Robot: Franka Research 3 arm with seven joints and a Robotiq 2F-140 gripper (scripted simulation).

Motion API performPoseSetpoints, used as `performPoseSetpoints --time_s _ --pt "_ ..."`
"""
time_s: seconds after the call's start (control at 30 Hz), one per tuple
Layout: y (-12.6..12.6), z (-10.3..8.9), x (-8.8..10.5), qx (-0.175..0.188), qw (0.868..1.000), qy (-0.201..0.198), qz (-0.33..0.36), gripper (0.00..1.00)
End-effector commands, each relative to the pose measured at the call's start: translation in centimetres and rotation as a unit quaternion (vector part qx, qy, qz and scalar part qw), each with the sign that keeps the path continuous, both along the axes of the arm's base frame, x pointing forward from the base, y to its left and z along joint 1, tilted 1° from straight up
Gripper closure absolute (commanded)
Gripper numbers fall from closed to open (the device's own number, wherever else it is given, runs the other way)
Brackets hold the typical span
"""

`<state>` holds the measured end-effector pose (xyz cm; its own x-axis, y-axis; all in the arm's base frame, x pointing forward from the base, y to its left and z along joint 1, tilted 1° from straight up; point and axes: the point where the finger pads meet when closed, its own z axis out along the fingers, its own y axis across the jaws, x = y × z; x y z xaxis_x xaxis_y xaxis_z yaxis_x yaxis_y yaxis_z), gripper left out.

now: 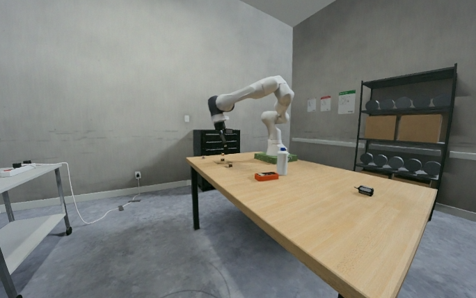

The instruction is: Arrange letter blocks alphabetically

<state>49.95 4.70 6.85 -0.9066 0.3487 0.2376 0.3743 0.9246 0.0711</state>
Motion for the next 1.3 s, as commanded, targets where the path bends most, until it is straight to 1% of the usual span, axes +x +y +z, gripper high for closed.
performPoseSetpoints --time_s 0.0,0.17,0.23,0.27,0.57,1.27 --pt "-0.1 0.1 -0.8 -0.003 0.998 0.019 -0.067 0.0" --pt "-0.4 0.2 -1.6 -0.002 0.994 0.031 -0.105 0.0" --pt "-0.4 0.2 -1.6 -0.002 0.994 0.031 -0.105 0.0" --pt "-0.6 0.3 -1.9 -0.002 0.991 0.038 -0.125 0.0" --pt "-1.2 0.6 -3.2 -0.001 0.981 0.059 -0.187 0.0" --pt "-1.2 0.6 -3.3 -0.001 0.98 0.061 -0.192 0.0"
